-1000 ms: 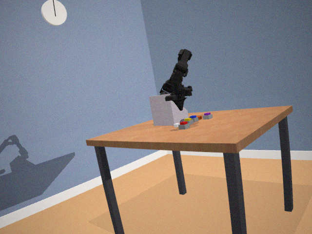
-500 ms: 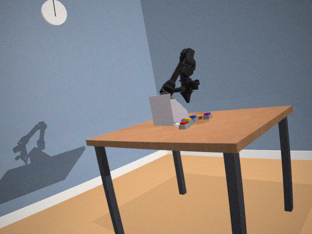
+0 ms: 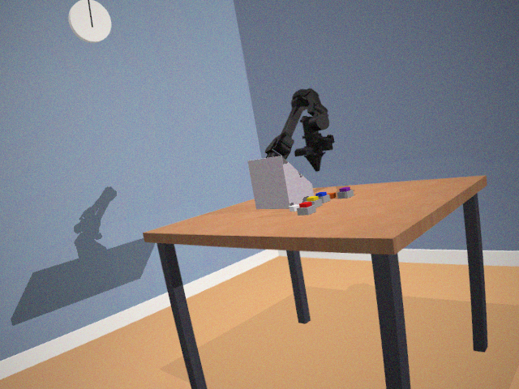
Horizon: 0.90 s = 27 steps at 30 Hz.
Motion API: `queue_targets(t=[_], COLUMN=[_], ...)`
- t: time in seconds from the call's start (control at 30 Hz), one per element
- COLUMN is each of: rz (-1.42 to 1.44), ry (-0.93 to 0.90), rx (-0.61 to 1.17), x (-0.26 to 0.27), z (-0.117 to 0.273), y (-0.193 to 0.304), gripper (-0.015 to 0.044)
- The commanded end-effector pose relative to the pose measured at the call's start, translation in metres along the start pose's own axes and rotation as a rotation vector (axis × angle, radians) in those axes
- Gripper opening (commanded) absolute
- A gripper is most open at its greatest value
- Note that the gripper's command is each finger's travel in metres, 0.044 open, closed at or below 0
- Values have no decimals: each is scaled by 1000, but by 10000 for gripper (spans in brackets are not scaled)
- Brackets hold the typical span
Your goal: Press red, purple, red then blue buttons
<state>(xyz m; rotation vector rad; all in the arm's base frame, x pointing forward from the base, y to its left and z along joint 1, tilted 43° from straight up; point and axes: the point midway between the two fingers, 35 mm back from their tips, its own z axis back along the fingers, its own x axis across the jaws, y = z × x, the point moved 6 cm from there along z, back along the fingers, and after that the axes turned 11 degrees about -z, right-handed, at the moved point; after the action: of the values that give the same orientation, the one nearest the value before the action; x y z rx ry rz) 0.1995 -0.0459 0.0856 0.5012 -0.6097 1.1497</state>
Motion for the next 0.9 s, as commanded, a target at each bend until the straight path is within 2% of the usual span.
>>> queue_targets(t=[0.0, 0.13, 0.87], rz=[-3, -3, -3], ry=[-4, -10, -11], rx=[3, 4, 5], x=[1, 3, 3], z=[-19, -60, -89], y=[2, 4, 4], gripper=[20, 20, 20])
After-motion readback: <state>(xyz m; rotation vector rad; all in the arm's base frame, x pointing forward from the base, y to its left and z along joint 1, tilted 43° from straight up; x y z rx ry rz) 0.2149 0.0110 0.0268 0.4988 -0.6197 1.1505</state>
